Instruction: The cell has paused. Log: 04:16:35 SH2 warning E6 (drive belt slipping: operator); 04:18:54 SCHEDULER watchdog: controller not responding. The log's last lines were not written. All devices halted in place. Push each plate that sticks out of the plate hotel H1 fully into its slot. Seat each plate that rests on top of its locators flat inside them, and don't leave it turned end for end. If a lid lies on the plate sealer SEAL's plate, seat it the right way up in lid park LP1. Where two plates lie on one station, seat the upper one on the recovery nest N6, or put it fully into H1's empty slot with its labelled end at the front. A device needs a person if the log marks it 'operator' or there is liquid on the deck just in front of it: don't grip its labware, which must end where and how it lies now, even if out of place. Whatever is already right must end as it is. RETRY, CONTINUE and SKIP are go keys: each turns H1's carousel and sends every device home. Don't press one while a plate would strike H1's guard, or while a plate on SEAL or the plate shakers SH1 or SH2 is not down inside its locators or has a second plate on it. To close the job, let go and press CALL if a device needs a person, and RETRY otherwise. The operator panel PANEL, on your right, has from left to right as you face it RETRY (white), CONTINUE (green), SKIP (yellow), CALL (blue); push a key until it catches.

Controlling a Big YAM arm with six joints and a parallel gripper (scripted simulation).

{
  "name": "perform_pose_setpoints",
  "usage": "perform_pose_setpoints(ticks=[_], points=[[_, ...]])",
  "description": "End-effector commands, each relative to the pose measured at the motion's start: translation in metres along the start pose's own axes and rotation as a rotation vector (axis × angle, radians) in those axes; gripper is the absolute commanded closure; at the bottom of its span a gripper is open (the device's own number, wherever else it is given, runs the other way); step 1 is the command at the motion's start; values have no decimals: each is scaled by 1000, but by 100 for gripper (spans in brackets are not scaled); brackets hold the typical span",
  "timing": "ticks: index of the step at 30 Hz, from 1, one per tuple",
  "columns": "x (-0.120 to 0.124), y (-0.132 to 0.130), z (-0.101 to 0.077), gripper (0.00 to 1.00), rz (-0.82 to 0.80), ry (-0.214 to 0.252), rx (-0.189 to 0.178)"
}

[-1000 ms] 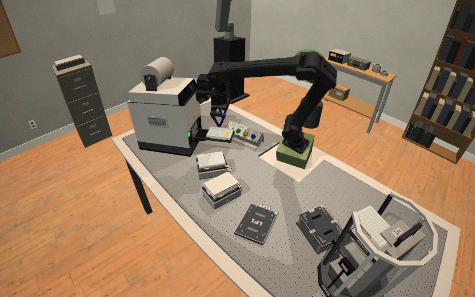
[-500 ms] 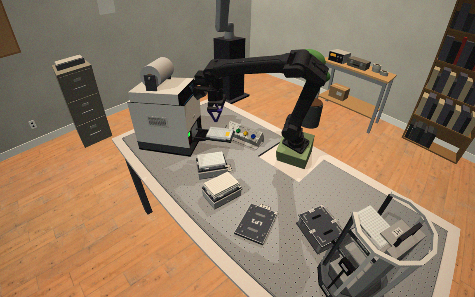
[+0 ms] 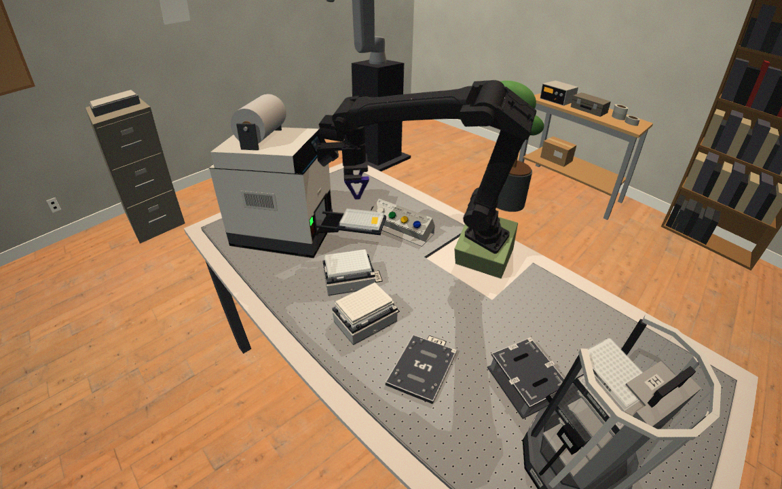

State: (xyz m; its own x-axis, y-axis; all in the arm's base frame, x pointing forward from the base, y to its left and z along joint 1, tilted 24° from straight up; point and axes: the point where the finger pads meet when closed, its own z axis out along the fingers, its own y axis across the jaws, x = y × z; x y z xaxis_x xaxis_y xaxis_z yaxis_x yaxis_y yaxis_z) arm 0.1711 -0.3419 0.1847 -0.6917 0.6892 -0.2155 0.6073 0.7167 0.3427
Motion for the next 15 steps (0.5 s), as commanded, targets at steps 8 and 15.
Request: perform_pose_setpoints(ticks=[8,15], points=[[-24,-5,-21,0,-280,-55,37],[-24,-5,-21,0,-443,-52,42]])
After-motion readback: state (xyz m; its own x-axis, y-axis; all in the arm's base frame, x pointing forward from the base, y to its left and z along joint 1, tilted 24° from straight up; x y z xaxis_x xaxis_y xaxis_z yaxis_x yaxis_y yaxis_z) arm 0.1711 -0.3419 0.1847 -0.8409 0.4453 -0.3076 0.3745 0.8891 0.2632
